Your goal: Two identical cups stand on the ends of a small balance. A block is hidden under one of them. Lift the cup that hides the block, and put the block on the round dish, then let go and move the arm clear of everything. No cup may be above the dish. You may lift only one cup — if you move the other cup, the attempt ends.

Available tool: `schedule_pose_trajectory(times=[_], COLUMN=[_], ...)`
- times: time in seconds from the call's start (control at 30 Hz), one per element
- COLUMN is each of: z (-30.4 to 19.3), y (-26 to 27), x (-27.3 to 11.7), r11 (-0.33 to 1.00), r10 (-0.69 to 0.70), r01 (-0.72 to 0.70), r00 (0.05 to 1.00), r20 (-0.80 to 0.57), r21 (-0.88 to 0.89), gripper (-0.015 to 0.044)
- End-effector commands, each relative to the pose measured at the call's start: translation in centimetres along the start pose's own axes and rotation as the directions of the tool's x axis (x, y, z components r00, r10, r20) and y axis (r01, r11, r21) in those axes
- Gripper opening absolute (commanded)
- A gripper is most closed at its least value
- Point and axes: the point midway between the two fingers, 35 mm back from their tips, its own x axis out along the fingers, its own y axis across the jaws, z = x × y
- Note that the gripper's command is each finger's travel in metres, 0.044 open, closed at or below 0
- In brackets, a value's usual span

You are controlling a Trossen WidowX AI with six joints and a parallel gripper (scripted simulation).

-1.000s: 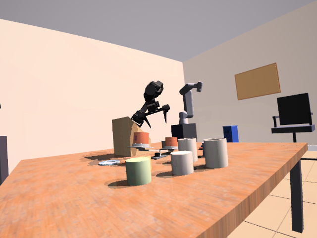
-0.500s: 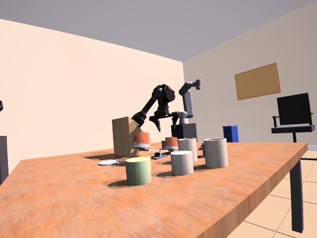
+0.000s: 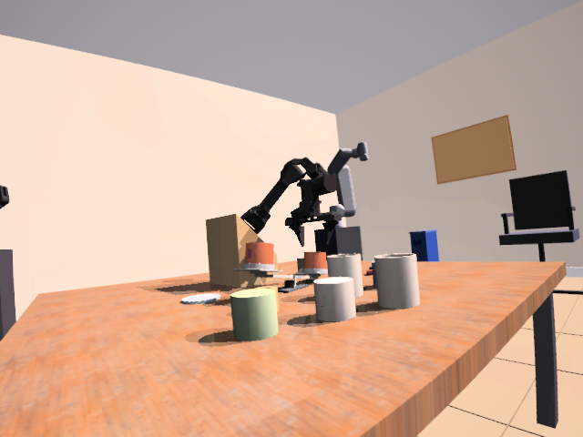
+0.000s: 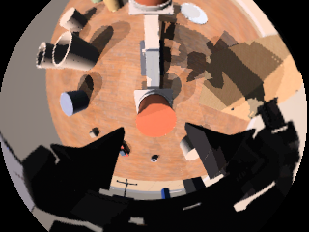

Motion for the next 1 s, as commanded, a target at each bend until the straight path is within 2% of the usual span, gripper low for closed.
schedule_pose_trajectory(times=[0.0, 0.97], z=[0.1, 0.1], y=[-0.3, -0.3], x=[0.6, 5.2], r11=[1.000, 1.000], r10=[-0.008, -0.008], r01=[0.008, 0.008], r00=[1.000, 1.000], r20=[-0.002, 0.001], r21=[0.016, 0.013], gripper=[0.0440, 0.0440])
